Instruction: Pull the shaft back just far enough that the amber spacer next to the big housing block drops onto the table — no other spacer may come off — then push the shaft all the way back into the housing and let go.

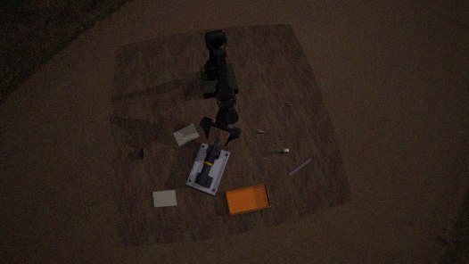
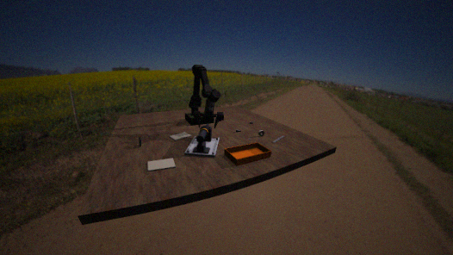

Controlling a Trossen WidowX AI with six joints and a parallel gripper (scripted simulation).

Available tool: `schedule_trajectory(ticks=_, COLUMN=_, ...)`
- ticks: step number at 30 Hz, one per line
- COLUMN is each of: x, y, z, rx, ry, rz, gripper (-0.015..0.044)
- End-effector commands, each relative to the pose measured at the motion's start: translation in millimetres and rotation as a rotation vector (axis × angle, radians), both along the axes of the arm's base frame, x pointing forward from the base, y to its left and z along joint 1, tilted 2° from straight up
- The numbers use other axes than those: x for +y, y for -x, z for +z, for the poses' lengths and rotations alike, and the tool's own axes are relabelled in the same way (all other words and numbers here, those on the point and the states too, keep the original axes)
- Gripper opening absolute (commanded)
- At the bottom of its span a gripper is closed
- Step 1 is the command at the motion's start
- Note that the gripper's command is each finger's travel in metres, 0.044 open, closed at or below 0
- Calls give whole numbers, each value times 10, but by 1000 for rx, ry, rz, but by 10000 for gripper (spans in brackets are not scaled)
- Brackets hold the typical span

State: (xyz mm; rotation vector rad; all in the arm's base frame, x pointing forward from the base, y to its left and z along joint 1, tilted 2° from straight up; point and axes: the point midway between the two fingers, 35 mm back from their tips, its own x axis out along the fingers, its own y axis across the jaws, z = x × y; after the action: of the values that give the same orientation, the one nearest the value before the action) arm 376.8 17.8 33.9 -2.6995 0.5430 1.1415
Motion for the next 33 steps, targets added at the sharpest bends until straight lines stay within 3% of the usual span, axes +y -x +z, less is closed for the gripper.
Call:
schedule_trajectory(ticks=1, x=5, y=-6, z=-1, rx=0, ry=-1, rz=5, gripper=440)
schedule_trajectory(ticks=33, x=-28, y=-88, z=-90, rx=-1, ry=-1, rz=5, gripper=440)
